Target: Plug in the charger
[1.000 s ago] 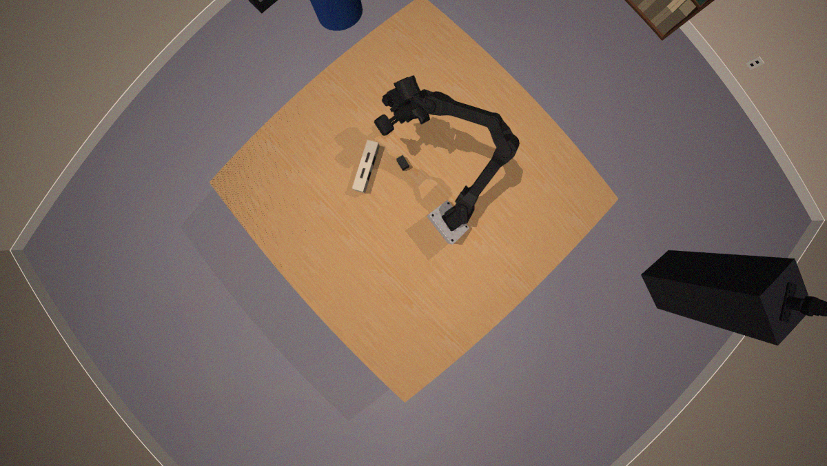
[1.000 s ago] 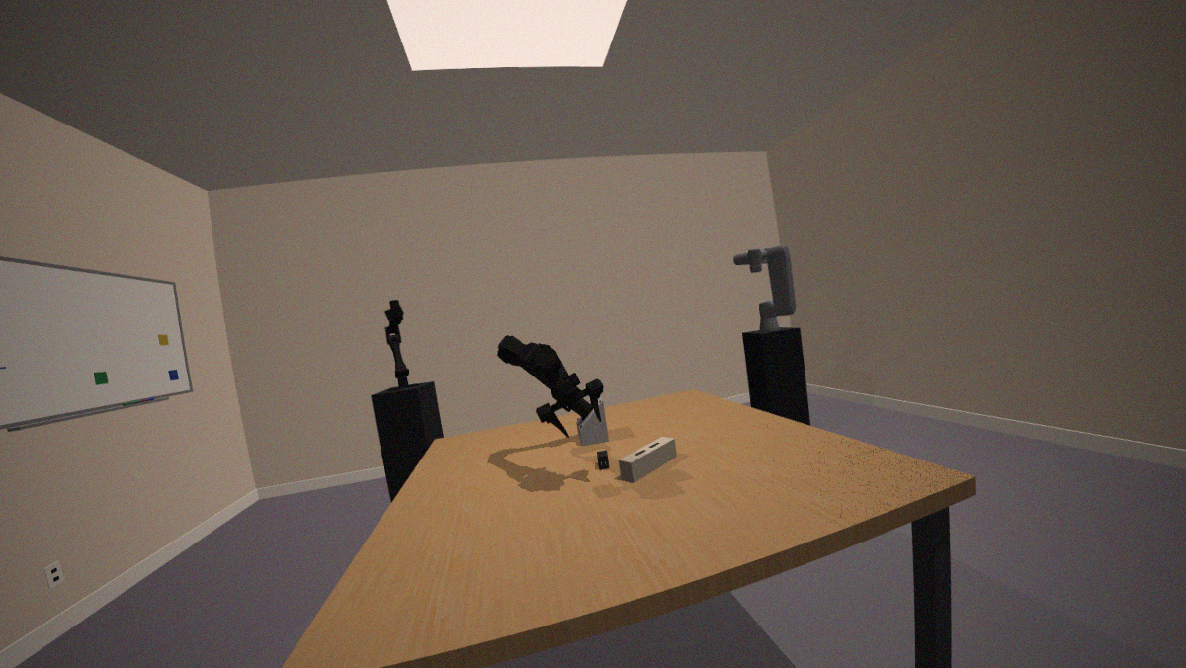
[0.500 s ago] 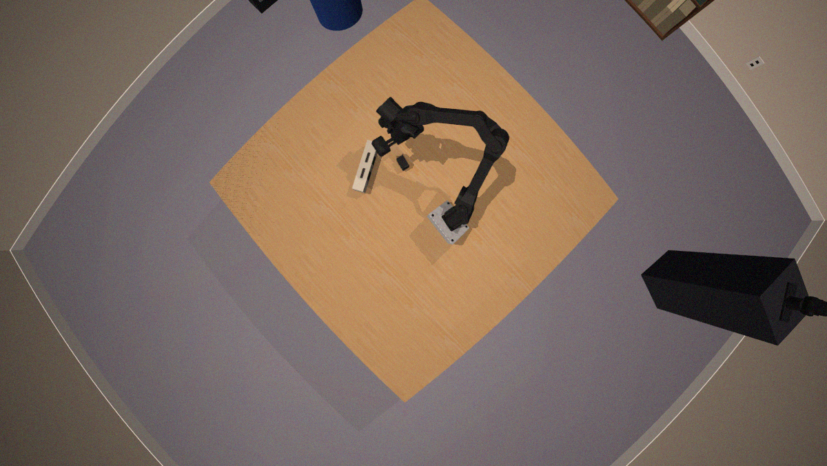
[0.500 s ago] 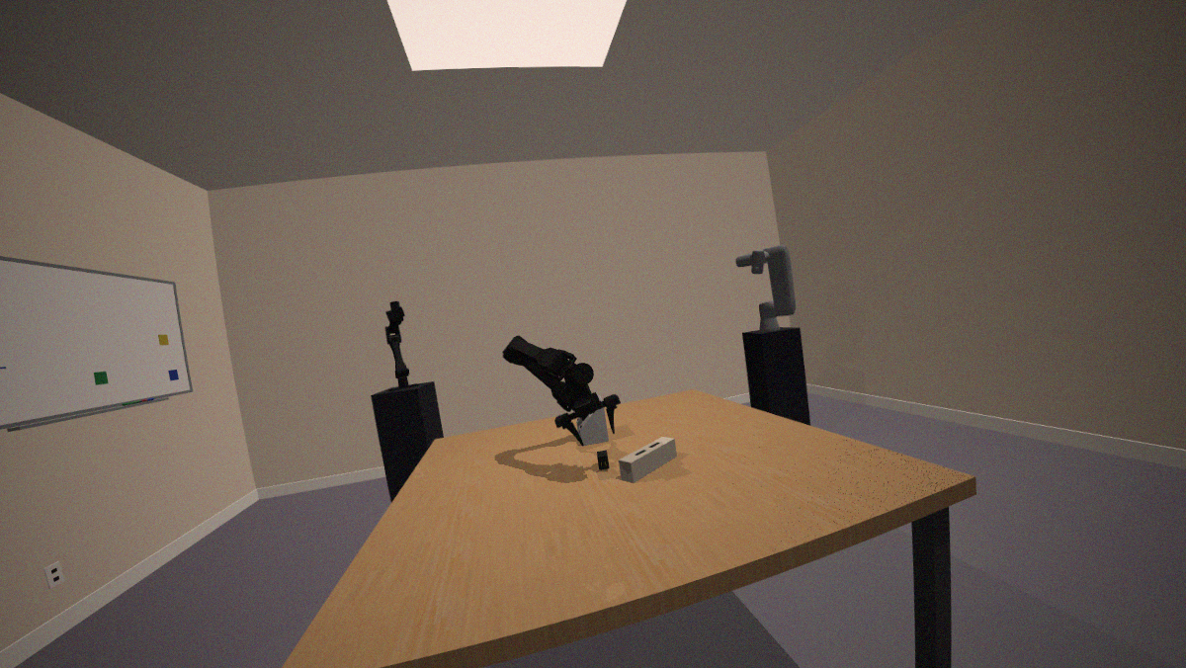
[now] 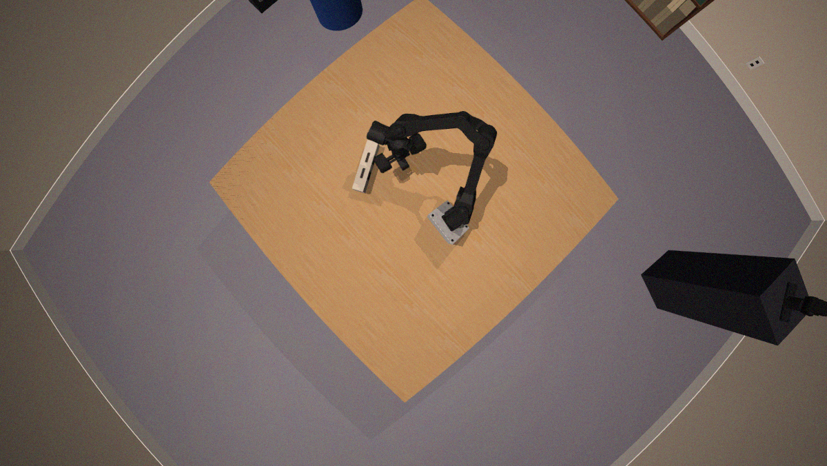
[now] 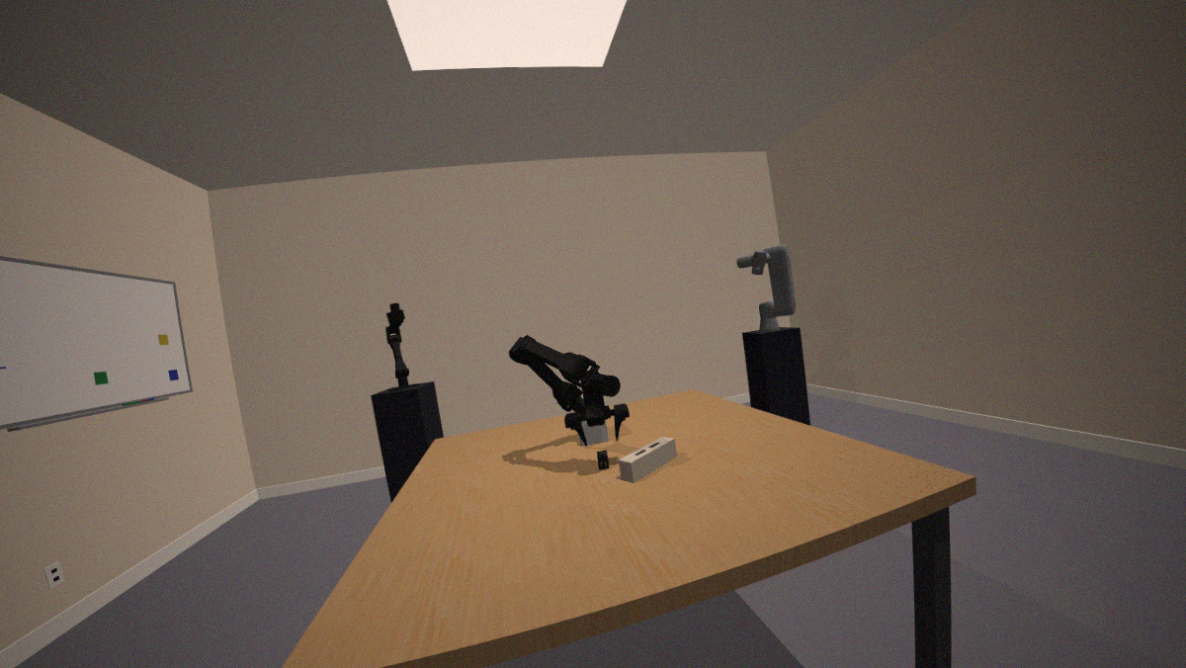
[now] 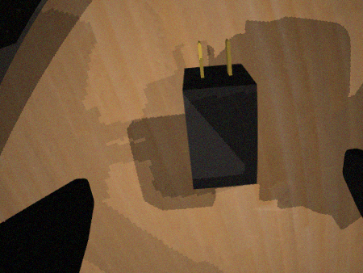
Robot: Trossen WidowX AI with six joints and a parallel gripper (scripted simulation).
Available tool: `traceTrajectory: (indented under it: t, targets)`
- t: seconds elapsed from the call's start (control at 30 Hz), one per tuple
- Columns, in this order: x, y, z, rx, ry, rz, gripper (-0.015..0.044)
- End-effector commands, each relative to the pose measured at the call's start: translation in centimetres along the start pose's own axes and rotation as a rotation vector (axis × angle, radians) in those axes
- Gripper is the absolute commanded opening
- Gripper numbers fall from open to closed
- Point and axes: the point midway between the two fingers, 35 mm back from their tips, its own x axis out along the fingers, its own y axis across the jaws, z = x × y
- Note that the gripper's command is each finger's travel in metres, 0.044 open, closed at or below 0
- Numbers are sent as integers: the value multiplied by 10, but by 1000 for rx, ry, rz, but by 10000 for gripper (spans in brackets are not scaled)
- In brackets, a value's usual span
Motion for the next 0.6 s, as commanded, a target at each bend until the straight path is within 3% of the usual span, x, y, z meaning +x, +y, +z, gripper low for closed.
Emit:
traceTrajectory:
  t: [0.0, 0.57]
  targets:
    - [3, -2, -6, 8, 17, -31, 440]
    - [24, -2, -4, 8, 17, -31, 440]
